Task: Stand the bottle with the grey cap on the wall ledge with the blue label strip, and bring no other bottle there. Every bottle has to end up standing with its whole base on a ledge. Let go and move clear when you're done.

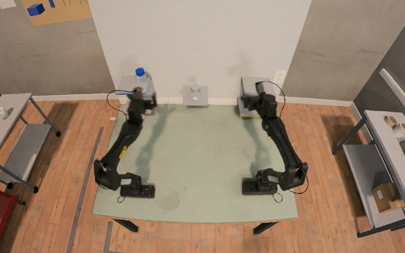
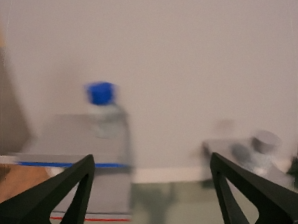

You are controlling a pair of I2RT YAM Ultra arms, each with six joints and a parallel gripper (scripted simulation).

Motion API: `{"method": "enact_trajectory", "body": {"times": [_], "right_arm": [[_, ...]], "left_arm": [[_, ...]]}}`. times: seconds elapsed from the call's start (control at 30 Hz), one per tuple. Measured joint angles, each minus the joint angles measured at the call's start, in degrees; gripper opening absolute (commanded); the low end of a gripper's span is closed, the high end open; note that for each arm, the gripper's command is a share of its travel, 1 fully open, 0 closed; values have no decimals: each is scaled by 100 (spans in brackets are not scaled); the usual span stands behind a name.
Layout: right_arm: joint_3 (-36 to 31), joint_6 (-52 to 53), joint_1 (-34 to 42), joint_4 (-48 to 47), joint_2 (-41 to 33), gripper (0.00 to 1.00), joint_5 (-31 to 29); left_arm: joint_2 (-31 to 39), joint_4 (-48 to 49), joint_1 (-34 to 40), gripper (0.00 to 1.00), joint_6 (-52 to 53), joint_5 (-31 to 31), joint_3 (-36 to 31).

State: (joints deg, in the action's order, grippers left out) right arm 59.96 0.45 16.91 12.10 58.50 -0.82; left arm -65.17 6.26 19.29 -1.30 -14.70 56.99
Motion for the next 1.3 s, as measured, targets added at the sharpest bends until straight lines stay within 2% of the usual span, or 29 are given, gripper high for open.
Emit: {"method": "enact_trajectory", "body": {"times": [0.13, 0.27, 0.4, 0.67, 0.8, 1.13, 1.17, 1.3], "right_arm": [[146, 15, 940, 417, -173, 89, 2], [264, 39, 1714, 769, -280, 89, -22], [315, 61, 2105, 1016, -321, 89, -72], [380, 98, 2780, 1333, -389, 89, -127], [400, 107, 2822, 1338, -407, 89, -186], [400, 111, 2822, 1349, -404, 89, -229], [400, 111, 2822, 1349, -404, 89, -229], [400, 111, 2822, 1351, -404, 89, -229]], "left_arm": [[-815, 369, 960, 100, -125, -428, 7], [-1808, 560, 1574, 100, -262, -723, 208], [-2406, 621, 1860, 100, -363, -870, 422], [-3390, 804, 2308, 100, -505, -1040, 1261], [-3652, 802, 2369, 100, -529, -1047, 1403], [-3665, 804, 2367, 100, -538, -1084, 1445], [-3665, 802, 2367, 94, -538, -1084, 1445], [-3668, 940, 2367, 94, -498, -1073, 1443]]}}
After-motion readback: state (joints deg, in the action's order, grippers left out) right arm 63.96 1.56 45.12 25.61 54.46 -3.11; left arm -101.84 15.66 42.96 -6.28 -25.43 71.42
